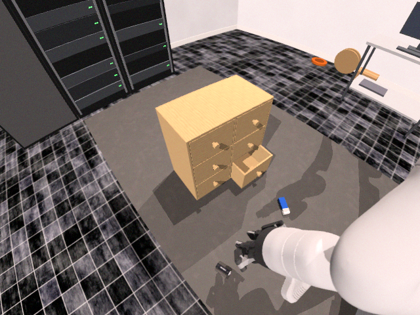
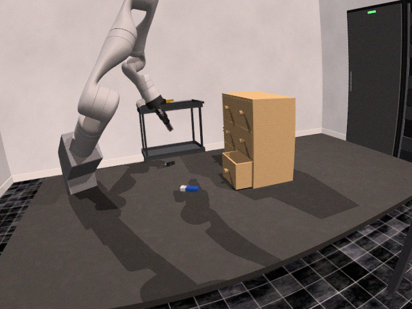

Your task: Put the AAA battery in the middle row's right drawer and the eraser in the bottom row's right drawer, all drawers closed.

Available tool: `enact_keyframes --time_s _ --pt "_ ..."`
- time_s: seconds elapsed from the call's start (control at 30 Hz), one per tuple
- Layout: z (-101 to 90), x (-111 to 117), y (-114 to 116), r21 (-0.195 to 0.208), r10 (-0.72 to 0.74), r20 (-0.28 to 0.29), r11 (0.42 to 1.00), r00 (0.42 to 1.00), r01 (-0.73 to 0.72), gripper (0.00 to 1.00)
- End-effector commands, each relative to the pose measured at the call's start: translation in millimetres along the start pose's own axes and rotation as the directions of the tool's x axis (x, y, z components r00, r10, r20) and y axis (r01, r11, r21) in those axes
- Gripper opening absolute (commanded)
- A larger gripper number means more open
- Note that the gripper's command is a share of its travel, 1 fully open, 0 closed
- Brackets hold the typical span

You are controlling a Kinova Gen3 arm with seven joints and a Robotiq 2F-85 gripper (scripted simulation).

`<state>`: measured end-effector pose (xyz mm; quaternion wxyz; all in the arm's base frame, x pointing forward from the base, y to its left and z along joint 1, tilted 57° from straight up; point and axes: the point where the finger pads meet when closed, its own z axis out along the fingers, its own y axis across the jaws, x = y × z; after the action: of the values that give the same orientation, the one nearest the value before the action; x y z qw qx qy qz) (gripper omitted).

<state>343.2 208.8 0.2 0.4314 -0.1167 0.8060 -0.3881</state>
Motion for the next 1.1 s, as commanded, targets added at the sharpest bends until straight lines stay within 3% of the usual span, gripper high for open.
enact_keyframes --time_s 0.0,0.5,0.57,1.07 --pt "-2.8 -5 0 0.0 0.014 -0.029 1.0 0.999 -0.014 0.33" --pt "-25.8 0 -4 0.013 0.017 -0.236 1.0 0.972 -0.014 0.33" --pt "-25.8 0 -4 0.013 0.017 -0.236 1.0 0.972 -0.014 0.33" --pt "-44.1 4 -4 0.011 0.017 -0.382 1.0 0.924 -0.014 0.33"
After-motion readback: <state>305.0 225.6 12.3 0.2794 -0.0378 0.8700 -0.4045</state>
